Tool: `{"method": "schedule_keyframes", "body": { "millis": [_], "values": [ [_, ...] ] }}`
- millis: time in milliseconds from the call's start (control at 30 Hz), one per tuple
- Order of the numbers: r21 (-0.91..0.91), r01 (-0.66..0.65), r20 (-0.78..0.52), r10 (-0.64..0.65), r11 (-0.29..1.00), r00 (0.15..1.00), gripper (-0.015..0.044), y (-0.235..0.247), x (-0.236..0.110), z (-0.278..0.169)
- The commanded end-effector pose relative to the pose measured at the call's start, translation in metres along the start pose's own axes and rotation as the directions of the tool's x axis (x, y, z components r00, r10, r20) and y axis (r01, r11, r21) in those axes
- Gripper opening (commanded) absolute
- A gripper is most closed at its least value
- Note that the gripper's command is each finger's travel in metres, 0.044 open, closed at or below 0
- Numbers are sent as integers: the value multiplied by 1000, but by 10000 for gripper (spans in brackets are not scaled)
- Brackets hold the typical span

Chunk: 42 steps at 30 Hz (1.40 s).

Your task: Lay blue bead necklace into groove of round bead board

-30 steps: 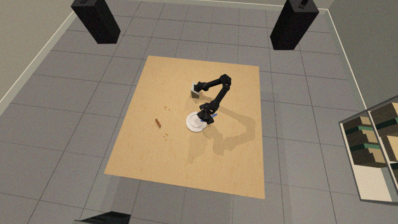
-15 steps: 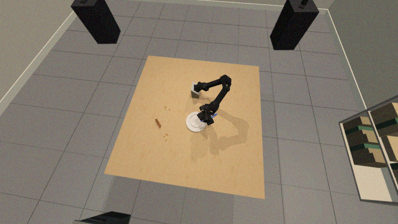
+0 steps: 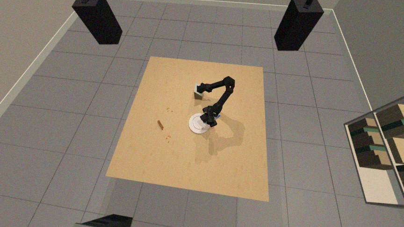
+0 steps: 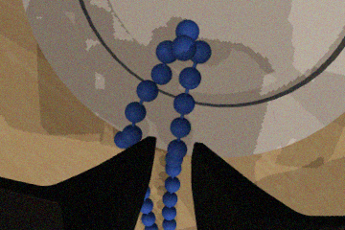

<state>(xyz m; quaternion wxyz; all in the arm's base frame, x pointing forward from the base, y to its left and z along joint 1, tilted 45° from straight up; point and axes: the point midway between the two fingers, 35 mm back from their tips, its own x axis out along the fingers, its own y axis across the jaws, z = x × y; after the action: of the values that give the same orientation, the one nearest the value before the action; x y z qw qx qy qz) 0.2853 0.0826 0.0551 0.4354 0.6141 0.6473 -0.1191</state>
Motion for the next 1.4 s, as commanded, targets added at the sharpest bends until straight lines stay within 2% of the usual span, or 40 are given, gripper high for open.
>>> {"method": "schedule_keyframes", "body": {
  "millis": [0, 333, 833, 1100, 1367],
  "values": [
    [-1, -1, 0, 1, 1000, 1000, 67, 0, 0, 0],
    [-1, -1, 0, 1, 1000, 1000, 0, 0, 0, 0],
    [-1, -1, 1, 1, 1000, 1000, 0, 0, -1, 0],
    [5, 3, 1, -3, 1000, 1000, 0, -1, -23, 0],
    [5, 4, 3, -4, 1000, 1000, 0, -3, -25, 8]
  ]
}}
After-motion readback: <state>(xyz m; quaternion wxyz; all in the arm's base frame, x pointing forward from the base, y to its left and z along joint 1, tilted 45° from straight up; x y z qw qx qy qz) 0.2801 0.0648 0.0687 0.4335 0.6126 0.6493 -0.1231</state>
